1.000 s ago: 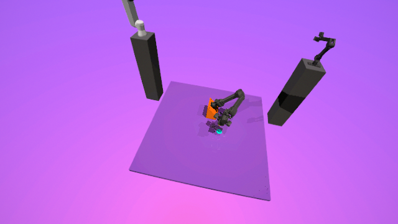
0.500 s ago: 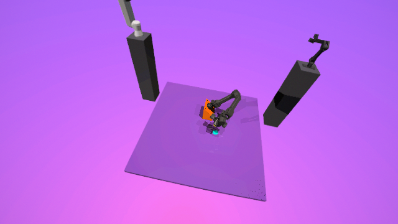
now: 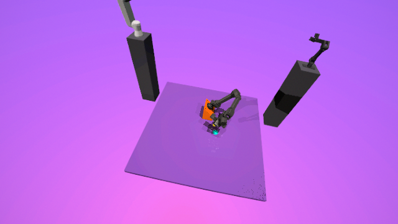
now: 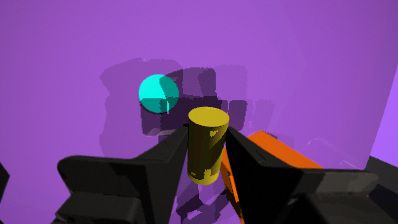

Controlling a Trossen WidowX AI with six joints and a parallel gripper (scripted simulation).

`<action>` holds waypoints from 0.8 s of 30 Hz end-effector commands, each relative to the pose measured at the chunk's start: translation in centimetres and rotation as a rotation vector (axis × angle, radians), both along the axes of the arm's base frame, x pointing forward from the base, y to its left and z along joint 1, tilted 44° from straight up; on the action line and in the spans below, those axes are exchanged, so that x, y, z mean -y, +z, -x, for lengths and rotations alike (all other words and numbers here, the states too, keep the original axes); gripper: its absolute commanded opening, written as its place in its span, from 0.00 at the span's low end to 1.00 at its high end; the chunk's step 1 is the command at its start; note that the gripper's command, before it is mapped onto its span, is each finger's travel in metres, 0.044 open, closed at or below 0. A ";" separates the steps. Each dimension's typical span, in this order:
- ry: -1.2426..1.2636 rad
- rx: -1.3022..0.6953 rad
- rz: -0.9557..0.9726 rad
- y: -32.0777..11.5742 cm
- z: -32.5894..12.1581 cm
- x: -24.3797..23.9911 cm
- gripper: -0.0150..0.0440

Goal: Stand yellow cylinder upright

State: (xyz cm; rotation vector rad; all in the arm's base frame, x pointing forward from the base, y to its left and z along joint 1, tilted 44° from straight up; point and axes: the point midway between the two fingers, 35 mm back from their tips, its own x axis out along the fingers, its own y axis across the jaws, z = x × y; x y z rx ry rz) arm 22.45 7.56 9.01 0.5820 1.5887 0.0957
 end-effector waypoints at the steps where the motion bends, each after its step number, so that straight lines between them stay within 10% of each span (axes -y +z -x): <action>1: -0.004 0.006 0.026 -0.2 0.1 0.0 0.43; 24: -0.023 0.066 0.162 -1.3 0.4 0.0 0.43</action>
